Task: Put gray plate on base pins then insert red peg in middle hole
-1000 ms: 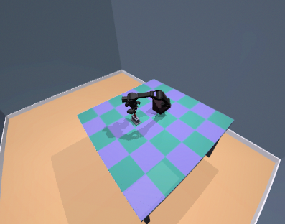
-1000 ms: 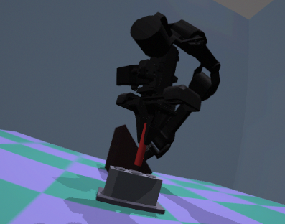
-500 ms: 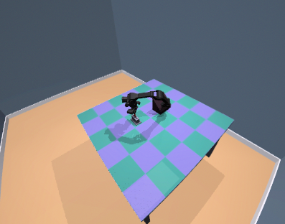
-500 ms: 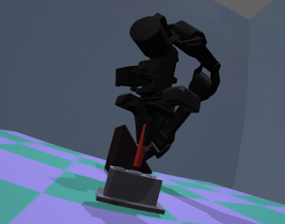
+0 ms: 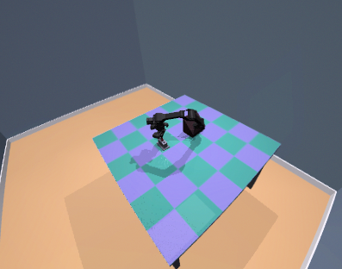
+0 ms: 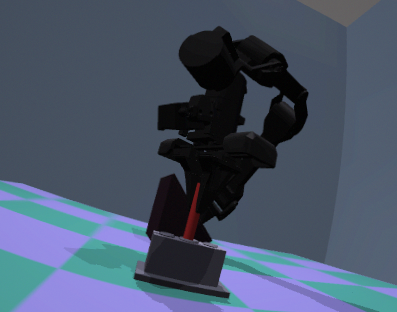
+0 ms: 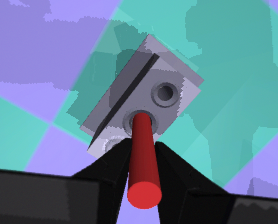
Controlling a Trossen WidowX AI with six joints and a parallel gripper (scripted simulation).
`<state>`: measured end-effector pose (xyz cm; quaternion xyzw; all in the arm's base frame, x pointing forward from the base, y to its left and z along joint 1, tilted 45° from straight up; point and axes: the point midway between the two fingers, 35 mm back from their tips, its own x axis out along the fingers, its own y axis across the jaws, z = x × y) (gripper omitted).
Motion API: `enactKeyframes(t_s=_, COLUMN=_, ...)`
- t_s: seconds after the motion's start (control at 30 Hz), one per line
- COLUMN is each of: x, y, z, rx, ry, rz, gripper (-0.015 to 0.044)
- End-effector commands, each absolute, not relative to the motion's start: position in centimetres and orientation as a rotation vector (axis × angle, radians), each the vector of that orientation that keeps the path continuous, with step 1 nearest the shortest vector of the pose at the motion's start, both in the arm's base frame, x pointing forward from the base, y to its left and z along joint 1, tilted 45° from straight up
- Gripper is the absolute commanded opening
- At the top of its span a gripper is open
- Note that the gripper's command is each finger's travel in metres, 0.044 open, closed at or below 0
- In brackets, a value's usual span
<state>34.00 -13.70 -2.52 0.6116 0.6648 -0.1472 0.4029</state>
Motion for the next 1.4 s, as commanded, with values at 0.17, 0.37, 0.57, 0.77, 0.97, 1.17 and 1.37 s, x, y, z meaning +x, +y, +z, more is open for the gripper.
enactKeyframes(t_s=0.17, x=33.99, y=-13.78, z=-2.48, rx=1.546, ry=1.679, rz=-0.372, gripper=0.0000)
enactKeyframes(t_s=0.37, x=34.05, y=-13.61, z=-2.48, rx=1.546, ry=1.679, rz=-0.372, gripper=0.0000)
enactKeyframes(t_s=0.57, x=34.16, y=-13.41, z=-2.49, rx=1.546, ry=1.679, rz=-0.372, gripper=0.0000)
enactKeyframes(t_s=0.77, x=34.03, y=-13.56, z=-2.53, rx=1.544, ry=1.681, rz=-0.373, gripper=0.0000)
enactKeyframes(t_s=0.97, x=34.03, y=-13.56, z=-2.53, rx=1.544, ry=1.681, rz=-0.373, gripper=0.0105)
enactKeyframes(t_s=1.17, x=34.03, y=-13.56, z=-2.53, rx=1.544, ry=1.681, rz=-0.373, gripper=0.0150)
enactKeyframes(t_s=1.37, x=34.03, y=-13.58, z=-2.50, rx=1.544, ry=1.681, rz=-0.373, gripper=0.0150)
